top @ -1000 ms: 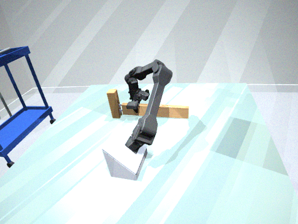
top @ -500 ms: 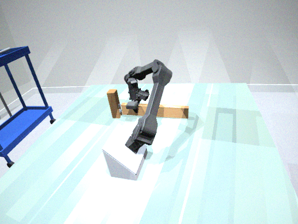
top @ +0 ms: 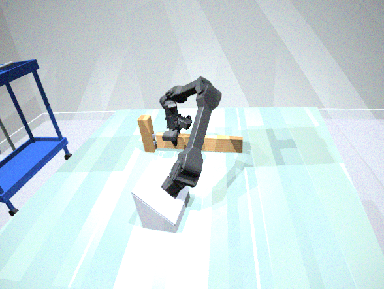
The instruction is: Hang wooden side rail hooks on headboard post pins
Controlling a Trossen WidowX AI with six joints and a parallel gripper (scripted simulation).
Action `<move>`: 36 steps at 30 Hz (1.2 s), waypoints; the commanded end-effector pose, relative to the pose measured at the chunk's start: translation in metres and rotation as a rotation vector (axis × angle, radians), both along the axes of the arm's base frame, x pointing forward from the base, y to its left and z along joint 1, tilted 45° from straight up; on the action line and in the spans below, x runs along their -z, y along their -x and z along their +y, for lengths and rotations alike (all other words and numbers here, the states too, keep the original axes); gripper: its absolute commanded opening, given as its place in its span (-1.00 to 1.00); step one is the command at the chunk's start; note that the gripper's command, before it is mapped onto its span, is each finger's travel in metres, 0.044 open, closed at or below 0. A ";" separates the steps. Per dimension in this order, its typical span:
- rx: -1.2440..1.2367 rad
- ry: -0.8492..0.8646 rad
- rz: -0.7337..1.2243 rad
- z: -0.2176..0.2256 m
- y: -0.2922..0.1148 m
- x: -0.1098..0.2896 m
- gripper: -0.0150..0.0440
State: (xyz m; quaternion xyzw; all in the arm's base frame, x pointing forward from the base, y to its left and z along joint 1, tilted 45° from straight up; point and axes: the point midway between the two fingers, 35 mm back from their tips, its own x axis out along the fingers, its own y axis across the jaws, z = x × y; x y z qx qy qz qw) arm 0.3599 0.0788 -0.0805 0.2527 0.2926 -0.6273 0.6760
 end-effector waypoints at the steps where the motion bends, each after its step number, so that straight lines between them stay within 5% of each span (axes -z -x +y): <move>1: -0.003 -0.003 -0.005 0.004 0.000 0.000 -0.49; 36: -0.003 -0.003 -0.005 0.006 0.000 0.003 -0.49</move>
